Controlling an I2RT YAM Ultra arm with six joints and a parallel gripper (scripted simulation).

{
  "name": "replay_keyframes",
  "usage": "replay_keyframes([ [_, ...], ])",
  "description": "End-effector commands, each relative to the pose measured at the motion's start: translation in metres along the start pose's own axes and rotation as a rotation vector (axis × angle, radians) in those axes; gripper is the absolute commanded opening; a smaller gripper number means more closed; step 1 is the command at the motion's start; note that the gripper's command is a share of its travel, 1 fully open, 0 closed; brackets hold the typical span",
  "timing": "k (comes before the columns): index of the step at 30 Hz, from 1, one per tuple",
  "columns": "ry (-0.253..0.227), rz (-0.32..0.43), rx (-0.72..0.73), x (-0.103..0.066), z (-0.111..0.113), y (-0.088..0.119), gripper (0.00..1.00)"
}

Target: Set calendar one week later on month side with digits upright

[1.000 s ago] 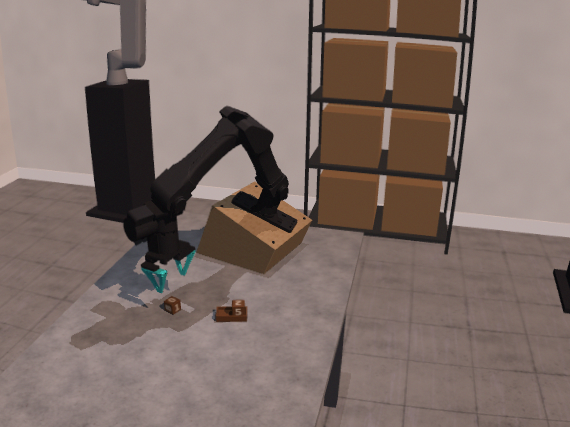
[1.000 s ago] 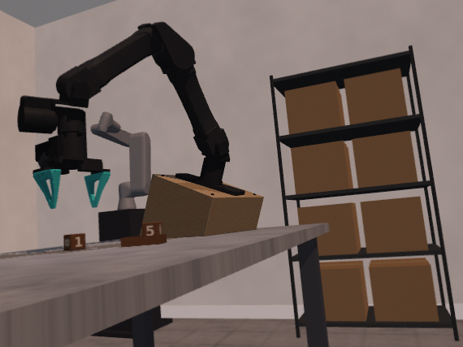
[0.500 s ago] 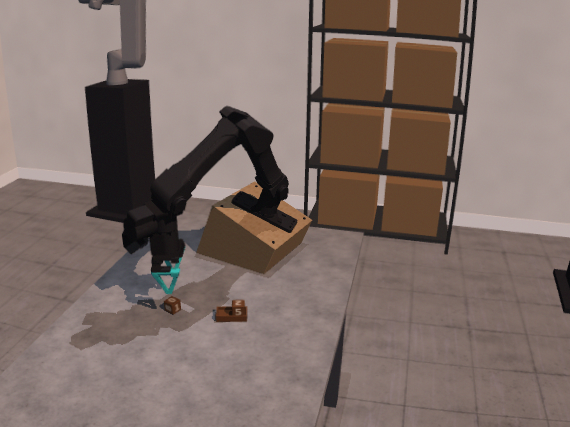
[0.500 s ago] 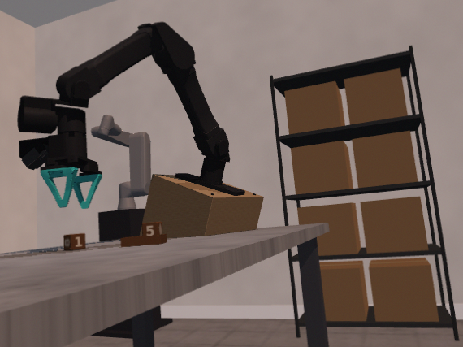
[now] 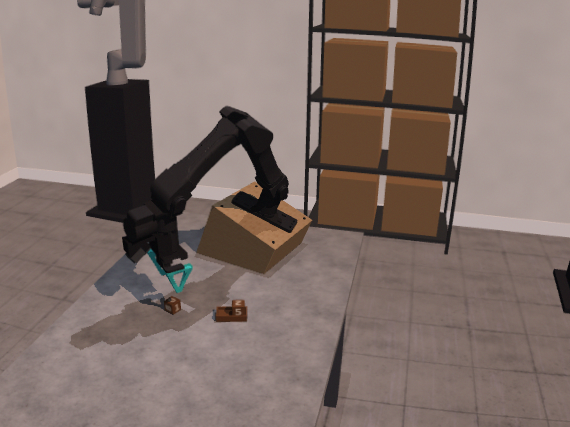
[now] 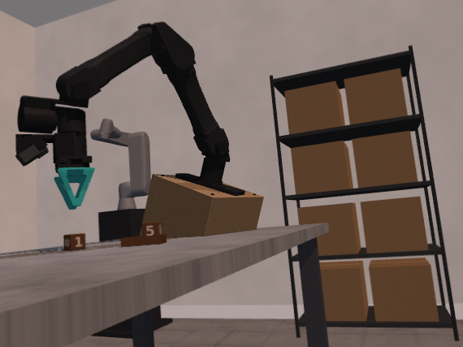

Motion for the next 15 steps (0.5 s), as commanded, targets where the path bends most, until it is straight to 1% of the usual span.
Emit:
replay_keyframes([
  [1,0.002,-0.018,-0.153,-0.0076,-0.0026,-0.0024,1.0],
  [2,0.002,-0.018,-0.153,-0.0076,-0.0026,-0.0024,1.0],
  [3,0.003,-0.018,-0.241,-0.0077,-0.0026,-0.0024,1.0],
  [4,0.003,-0.018,-0.283,-0.0078,-0.0027,-0.0024,1.0],
  [5,0.004,-0.018,-0.321,-0.0079,-0.0027,-0.0023,1.0],
  [6,0.004,-0.018,-0.33,-0.0079,-0.0027,-0.0023,1.0],
  [7,0.004,-0.018,-0.392,-0.008,-0.0028,-0.0023,1.0],
  [10,0.005,-0.018,-0.503,-0.0082,-0.0029,-0.0023,1.0],
  [11,0.005,-0.018,-0.507,-0.0082,-0.0029,-0.0023,1.0],
  [12,0.006,-0.018,-0.574,-0.0083,-0.0029,-0.0022,1.0],
  [15,0.007,-0.017,-0.683,-0.0085,-0.003,-0.0022,1.0],
])
Point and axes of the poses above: the point where the finger pads meet when closed, its own x axis out along the fingers, its own z axis across the jaws, y = z × x, the point moved 6 cm from there along -x, back along the fingers, and after that the axes turned 4 degrees about -x, right-handed, at the moved point
